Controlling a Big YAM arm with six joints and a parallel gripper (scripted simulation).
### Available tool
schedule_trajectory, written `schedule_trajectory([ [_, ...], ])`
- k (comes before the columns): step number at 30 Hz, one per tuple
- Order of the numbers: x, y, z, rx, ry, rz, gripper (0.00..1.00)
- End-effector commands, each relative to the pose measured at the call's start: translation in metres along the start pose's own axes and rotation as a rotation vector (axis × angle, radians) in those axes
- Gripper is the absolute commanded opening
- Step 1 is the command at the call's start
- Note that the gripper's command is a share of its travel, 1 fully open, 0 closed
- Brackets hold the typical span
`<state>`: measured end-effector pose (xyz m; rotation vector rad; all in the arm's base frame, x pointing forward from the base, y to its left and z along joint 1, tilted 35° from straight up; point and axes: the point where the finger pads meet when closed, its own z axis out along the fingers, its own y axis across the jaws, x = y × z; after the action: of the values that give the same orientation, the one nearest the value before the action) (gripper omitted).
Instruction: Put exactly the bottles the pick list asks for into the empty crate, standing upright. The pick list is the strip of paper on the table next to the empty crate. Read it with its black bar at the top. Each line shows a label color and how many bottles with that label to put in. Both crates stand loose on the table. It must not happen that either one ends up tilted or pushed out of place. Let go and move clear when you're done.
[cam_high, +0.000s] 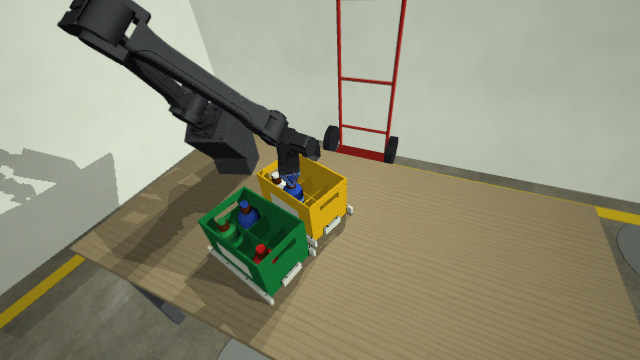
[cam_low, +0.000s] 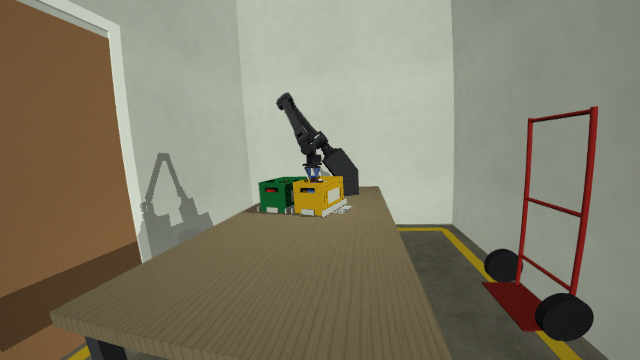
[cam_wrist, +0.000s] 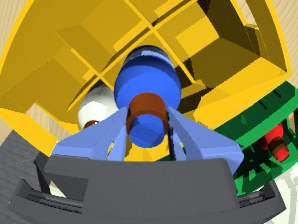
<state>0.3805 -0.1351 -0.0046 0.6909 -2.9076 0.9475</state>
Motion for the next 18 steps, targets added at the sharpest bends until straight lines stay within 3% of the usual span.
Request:
schedule_trajectory([
  [1, -0.0059, -0.0052, -0.0029, 0.009, -0.014, 0.006, 0.0],
  [17, -0.0063, -0.0054, -0.0019, 0.009, -0.014, 0.006, 0.0],
  [18, -0.0011, -0.003, 0.0065, 0.002, 0.0, 0.001, 0.0],
])
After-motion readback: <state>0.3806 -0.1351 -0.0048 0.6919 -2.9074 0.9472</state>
